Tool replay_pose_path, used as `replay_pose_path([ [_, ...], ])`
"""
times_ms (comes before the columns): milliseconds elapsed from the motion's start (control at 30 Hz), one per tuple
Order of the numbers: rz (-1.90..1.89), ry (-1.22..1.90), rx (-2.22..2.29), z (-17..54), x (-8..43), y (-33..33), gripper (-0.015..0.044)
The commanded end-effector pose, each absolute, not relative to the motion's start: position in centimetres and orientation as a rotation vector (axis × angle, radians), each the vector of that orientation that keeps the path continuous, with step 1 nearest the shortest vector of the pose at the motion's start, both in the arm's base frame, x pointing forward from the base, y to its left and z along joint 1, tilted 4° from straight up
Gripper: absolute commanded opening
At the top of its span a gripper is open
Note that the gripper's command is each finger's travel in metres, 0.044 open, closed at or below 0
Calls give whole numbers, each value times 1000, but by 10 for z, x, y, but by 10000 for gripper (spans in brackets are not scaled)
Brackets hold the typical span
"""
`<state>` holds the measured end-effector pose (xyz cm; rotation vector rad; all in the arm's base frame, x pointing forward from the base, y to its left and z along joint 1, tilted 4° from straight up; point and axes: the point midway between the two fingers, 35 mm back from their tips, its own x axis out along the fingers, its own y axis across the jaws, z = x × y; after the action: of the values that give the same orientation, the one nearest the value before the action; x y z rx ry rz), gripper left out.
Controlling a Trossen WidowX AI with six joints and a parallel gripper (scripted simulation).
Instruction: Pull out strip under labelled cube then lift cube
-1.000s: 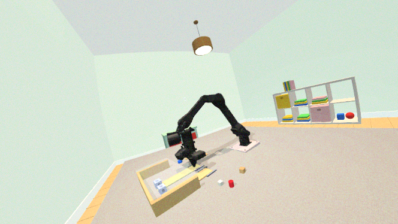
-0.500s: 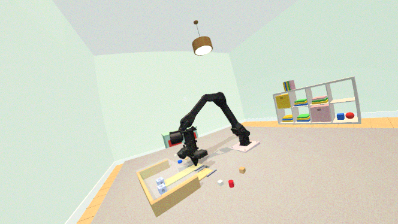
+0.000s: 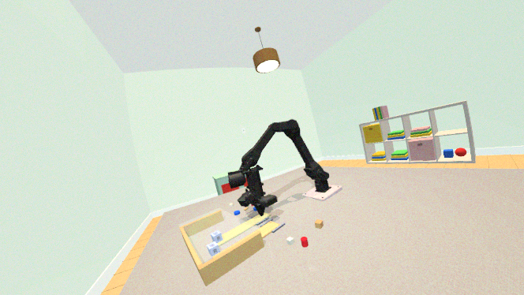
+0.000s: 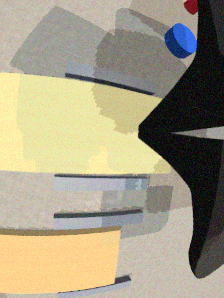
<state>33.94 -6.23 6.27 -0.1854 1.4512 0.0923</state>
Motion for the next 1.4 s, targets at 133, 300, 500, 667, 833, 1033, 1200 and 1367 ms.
replay_pose_path([
  [133,101,1469,-185,56,323,-64,0],
  [300,101,1470,-185,55,315,-66,0],
  [500,100,1471,-185,53,306,-67,0],
  [667,100,1472,-185,53,299,-69,0],
  [833,100,1472,-185,52,292,-70,0],
  [1033,100,1473,-185,51,283,-71,0],
  [1200,100,1474,-186,50,276,-73,0],
  [1367,100,1474,-186,49,269,-74,0],
])
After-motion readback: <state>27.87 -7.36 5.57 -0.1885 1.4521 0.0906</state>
